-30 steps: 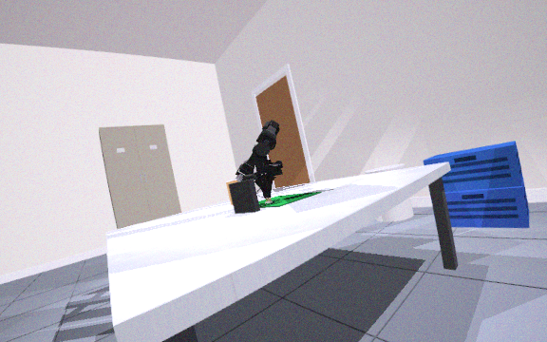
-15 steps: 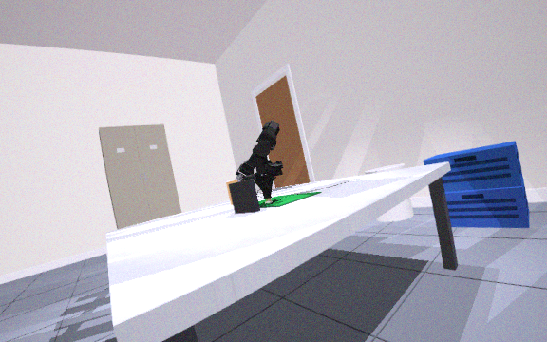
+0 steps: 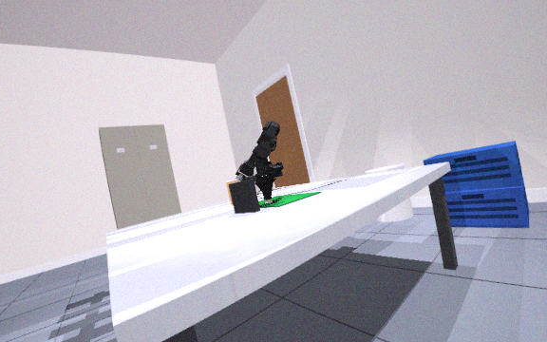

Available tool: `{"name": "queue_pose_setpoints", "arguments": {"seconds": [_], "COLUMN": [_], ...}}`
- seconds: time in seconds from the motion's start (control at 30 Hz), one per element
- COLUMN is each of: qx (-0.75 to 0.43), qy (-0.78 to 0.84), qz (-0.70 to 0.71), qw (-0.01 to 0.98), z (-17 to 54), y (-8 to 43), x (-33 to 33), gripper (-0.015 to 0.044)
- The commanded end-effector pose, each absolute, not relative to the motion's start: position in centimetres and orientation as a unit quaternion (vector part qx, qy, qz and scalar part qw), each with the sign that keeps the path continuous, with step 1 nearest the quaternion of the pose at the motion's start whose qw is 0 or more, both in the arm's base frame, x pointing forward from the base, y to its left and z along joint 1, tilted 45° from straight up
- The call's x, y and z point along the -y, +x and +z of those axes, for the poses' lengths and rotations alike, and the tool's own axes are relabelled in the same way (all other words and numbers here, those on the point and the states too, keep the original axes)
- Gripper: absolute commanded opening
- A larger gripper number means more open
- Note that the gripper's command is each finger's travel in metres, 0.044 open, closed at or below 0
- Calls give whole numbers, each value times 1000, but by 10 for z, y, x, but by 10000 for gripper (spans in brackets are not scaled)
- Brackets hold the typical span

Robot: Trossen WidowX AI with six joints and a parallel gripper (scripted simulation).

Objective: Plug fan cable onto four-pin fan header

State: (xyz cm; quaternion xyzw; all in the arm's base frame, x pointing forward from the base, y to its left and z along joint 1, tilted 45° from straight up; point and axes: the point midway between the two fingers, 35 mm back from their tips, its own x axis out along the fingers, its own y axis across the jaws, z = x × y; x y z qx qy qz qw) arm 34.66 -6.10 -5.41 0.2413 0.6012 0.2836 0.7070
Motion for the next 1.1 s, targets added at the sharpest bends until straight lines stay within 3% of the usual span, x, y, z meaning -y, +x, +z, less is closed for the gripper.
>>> {"name": "queue_pose_setpoints", "arguments": {"seconds": [0.0, 1.07], "qx": [-601, -601], "qy": [244, 244], "qz": [284, 284], "qw": [706, 706], "z": [-57, -64], "y": [347, 348], "x": [58, 51], "gripper": [0, 0]}}
